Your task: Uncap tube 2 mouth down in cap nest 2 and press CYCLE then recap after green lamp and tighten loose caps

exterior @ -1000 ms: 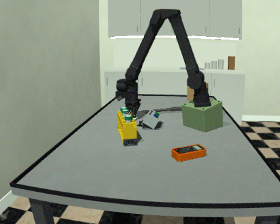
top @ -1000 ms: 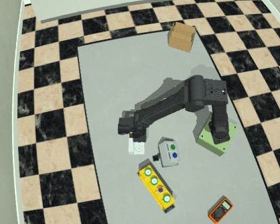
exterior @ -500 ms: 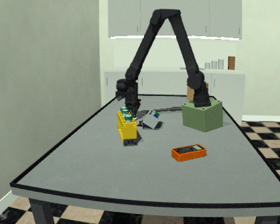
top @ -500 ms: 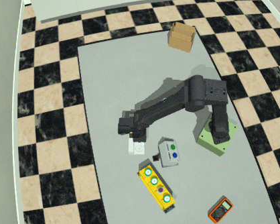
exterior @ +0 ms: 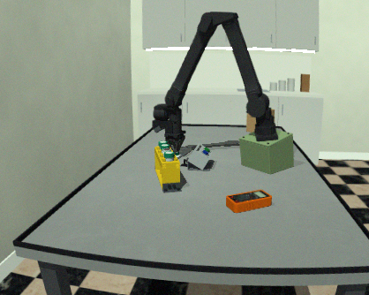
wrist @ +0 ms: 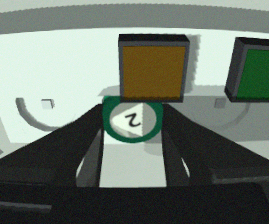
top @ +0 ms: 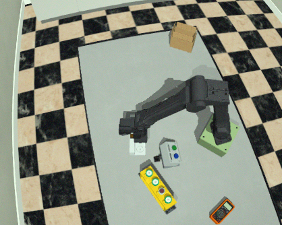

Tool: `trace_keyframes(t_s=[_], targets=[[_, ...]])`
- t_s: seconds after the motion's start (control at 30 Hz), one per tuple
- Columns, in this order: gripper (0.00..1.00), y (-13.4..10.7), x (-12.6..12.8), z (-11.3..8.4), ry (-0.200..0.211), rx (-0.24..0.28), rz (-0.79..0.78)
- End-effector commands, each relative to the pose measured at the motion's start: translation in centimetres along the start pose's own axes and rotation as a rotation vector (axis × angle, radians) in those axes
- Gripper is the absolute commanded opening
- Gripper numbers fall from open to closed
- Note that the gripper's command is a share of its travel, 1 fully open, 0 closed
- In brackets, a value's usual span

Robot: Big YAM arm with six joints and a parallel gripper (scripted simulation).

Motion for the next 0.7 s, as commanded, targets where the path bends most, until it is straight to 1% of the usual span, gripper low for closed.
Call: trace_keyframes(t_s=[0.0,0.13,0.17,0.2,0.23,0.27,0.3,0.67], targets=[[0.0,0.36,-0.3,0.42,0.011,0.014,-0.002],[0.0,0.61,-0.4,0.34,0.009,0.009,-0.003],[0.0,0.17,-0.28,0.49,0.012,0.018,0.001],[0.0,0.24,-0.33,0.47,0.011,0.016,0.001],[0.47,0.24,-0.32,0.47,0.011,0.016,0.001],[0.47,0.24,-0.33,0.47,0.01,0.017,0.001],[0.47,0.7,-0.22,-0.14,0.001,-0.009,-0.002],[0.47,0.7,-0.22,-0.14,0.001,-0.009,-0.002]])
Point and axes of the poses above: the point where the finger pads meet when closed, its own z axis out along the fingers, its own x axis across the jaws, y = z × x, the point moved 5 cm from there along -z, back along the fingers, and after that the axes turned 13 degrees about -z, right-handed, at the moved point
